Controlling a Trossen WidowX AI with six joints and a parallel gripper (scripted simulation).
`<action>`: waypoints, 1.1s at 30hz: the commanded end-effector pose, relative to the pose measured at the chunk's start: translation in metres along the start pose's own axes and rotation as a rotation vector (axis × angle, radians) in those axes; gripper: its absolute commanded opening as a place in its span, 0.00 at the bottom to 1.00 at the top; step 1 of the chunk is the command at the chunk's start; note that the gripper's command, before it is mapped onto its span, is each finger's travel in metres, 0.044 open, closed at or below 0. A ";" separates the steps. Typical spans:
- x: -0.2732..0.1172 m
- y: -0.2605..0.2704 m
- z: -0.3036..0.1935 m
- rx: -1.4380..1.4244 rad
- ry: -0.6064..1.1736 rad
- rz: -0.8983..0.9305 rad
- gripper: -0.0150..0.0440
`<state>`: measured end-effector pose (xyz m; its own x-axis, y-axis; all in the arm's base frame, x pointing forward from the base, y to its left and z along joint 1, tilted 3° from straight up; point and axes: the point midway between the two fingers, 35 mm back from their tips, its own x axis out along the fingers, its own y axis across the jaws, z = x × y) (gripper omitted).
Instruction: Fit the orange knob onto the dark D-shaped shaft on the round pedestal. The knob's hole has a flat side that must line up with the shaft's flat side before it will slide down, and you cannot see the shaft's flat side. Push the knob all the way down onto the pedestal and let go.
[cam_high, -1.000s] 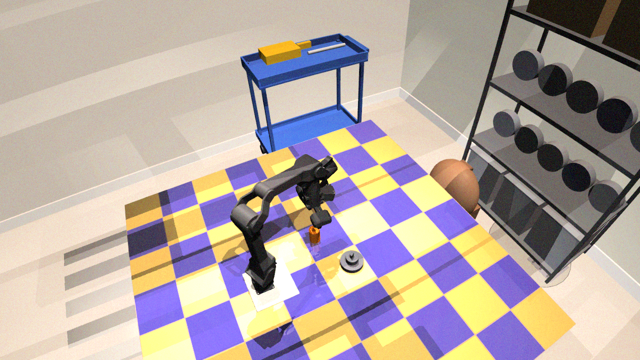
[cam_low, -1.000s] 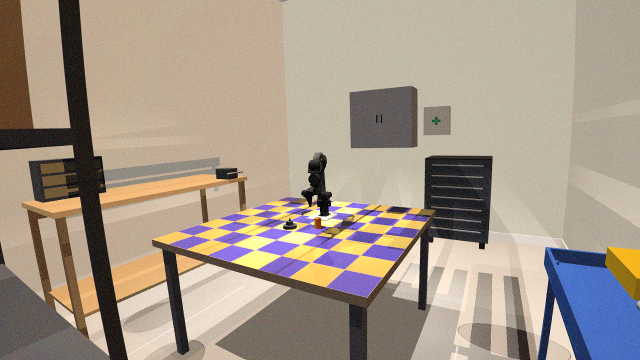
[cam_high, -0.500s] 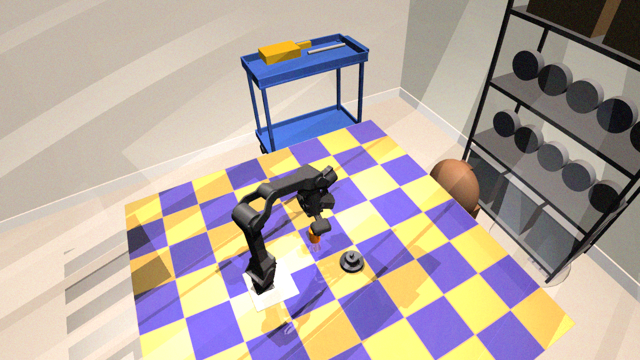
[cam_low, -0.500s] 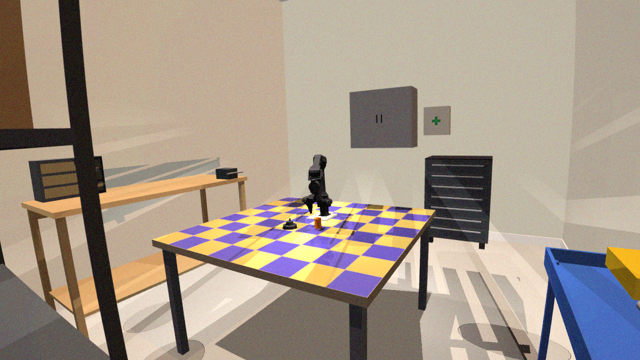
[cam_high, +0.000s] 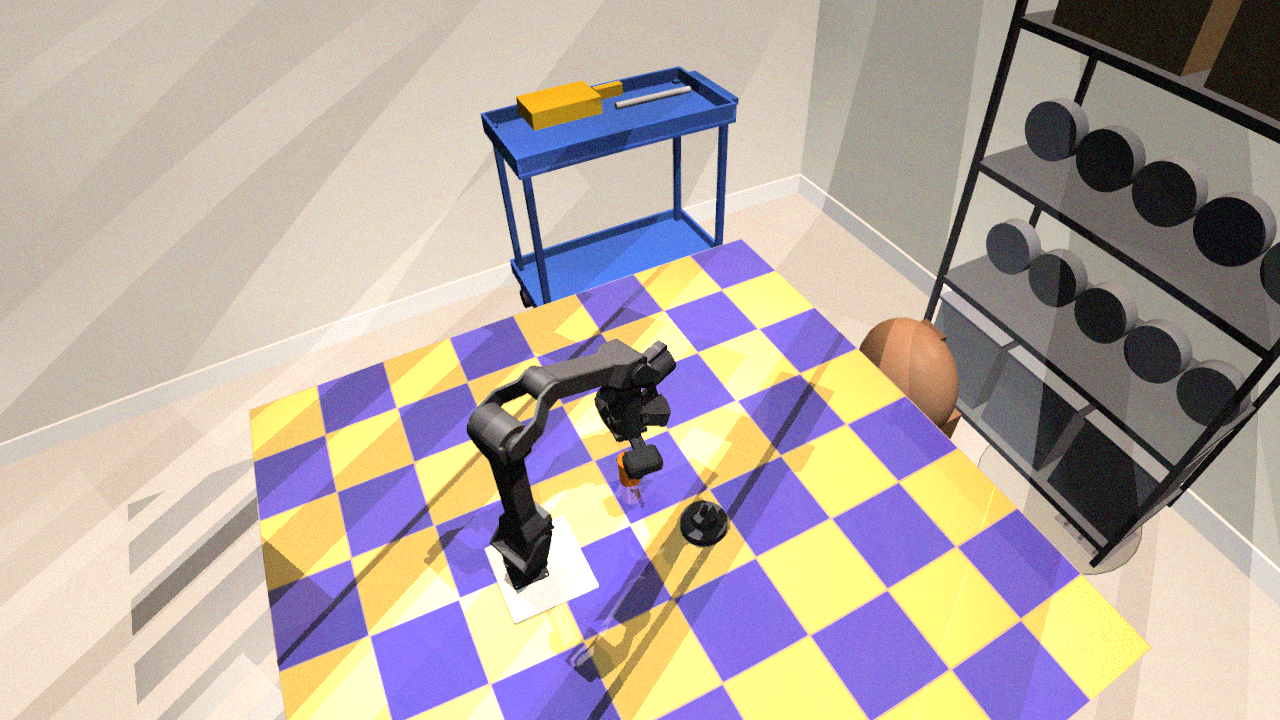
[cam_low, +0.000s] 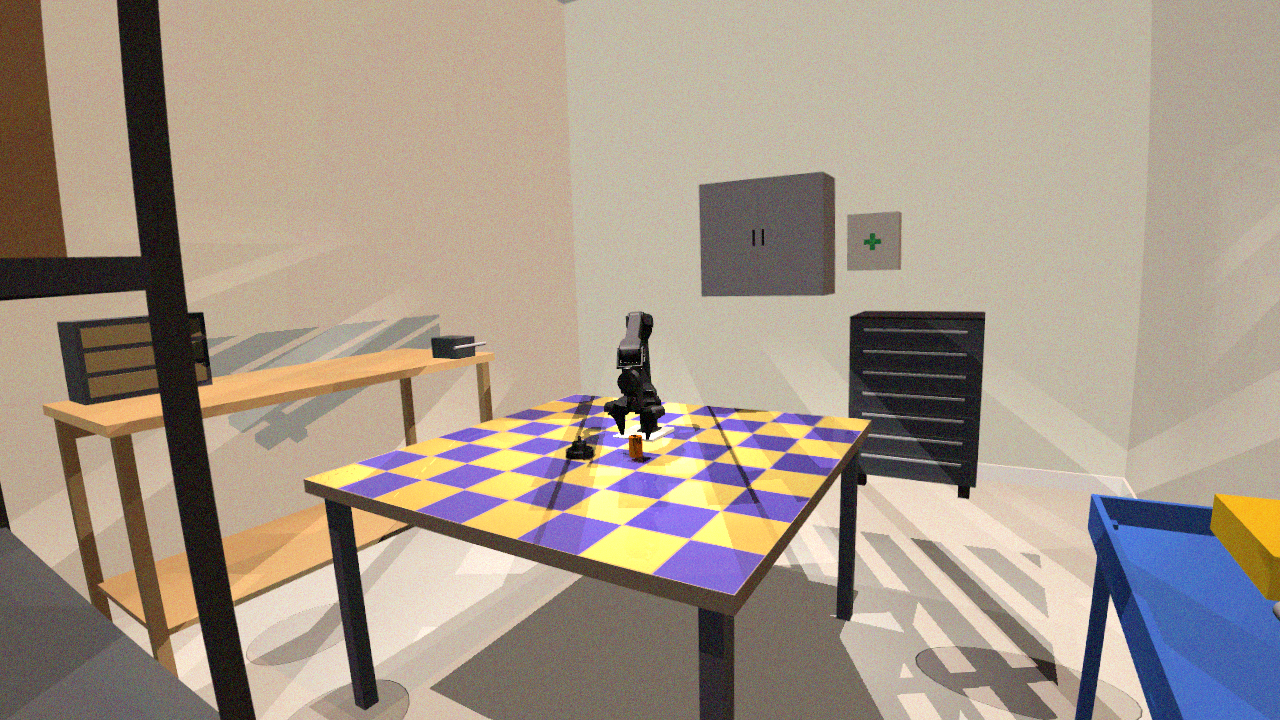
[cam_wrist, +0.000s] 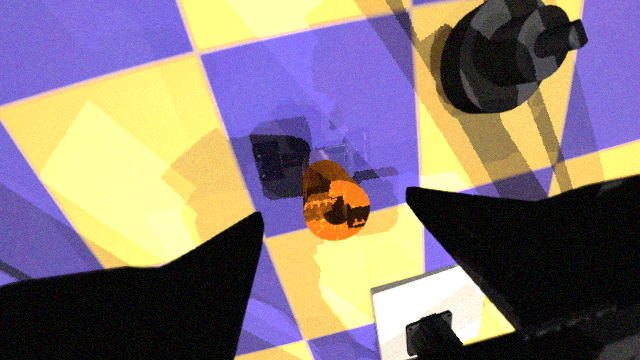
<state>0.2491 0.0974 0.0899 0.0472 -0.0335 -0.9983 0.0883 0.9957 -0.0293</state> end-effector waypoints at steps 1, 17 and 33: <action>0.007 0.001 0.000 -0.003 0.004 0.003 1.00; 0.033 0.000 -0.001 -0.003 0.004 0.002 1.00; 0.049 0.000 -0.003 -0.003 0.004 0.002 0.82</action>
<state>0.2484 0.0951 0.0416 0.0435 -0.0353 -0.9984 0.0882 0.9956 -0.0314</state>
